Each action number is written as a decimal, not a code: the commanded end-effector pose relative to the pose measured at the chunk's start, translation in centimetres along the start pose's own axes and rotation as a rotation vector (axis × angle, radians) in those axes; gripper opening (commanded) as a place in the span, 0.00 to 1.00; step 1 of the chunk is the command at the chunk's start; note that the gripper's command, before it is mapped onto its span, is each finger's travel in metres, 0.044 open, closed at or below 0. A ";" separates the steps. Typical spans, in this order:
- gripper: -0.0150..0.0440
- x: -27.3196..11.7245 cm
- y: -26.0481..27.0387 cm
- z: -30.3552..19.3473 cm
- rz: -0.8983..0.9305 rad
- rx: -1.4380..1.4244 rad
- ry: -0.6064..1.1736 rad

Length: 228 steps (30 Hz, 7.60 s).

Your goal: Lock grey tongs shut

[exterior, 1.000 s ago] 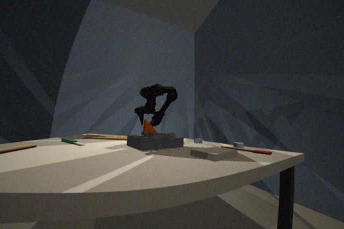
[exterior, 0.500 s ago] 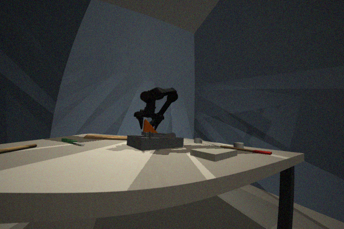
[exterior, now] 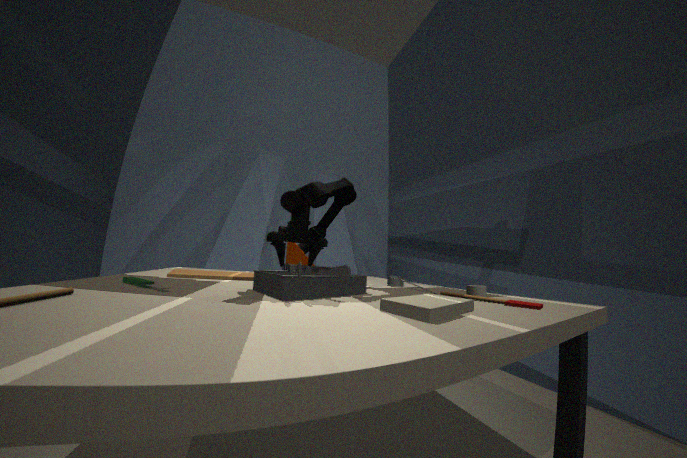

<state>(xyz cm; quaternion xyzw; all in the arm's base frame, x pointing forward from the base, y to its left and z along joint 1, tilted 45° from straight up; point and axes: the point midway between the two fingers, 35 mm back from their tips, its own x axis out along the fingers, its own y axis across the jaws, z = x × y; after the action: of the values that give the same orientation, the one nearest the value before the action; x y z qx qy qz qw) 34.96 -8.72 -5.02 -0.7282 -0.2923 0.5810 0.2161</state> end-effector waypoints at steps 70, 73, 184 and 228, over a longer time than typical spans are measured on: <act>0.39 4.1 -0.3 0.3 -0.006 -0.001 0.000; 0.36 4.1 -0.3 0.3 -0.006 -0.001 0.000; 0.00 -9.6 18.2 42.2 0.028 1.353 -0.009; 0.00 -6.4 20.0 44.3 0.407 1.336 0.570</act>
<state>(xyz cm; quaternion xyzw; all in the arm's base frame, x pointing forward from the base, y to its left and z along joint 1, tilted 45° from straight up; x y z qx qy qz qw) -5.36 -28.50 -24.00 -0.5881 0.3147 0.4681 0.5797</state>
